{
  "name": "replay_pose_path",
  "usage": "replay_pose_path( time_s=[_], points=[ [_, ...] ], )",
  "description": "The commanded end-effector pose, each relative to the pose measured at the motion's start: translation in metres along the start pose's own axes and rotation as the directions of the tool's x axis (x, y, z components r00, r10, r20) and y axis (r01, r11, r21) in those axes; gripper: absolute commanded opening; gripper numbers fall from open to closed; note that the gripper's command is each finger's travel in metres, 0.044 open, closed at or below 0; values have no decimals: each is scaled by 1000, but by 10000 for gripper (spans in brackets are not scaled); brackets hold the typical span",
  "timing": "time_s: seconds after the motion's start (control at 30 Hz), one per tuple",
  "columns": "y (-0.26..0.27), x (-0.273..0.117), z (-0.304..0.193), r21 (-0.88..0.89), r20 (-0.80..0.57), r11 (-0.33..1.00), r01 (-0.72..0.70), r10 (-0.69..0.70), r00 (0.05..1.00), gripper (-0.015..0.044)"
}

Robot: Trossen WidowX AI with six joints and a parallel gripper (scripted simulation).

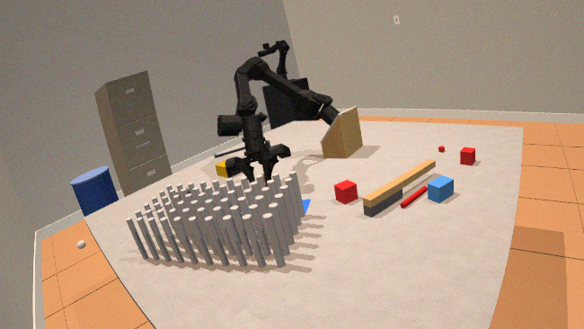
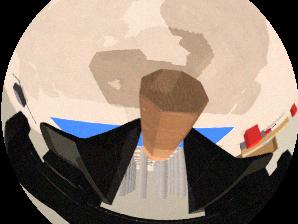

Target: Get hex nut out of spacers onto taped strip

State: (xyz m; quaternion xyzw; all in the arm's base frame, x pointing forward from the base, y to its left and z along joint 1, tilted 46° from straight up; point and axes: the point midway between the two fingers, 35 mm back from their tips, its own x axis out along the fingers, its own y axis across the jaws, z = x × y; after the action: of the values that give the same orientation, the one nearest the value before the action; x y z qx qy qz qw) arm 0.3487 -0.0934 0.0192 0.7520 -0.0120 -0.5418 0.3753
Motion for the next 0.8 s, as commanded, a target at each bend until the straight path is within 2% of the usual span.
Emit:
replay_pose_path(
  time_s=[0.0, 0.77],
  points=[
    [0, -2, 1, -3, -7, 1000, 4, -4, 1000, 0],
    [2, -9, 14, -5, -6, 1000, 4, -4, 1000, 0]
  ],
)
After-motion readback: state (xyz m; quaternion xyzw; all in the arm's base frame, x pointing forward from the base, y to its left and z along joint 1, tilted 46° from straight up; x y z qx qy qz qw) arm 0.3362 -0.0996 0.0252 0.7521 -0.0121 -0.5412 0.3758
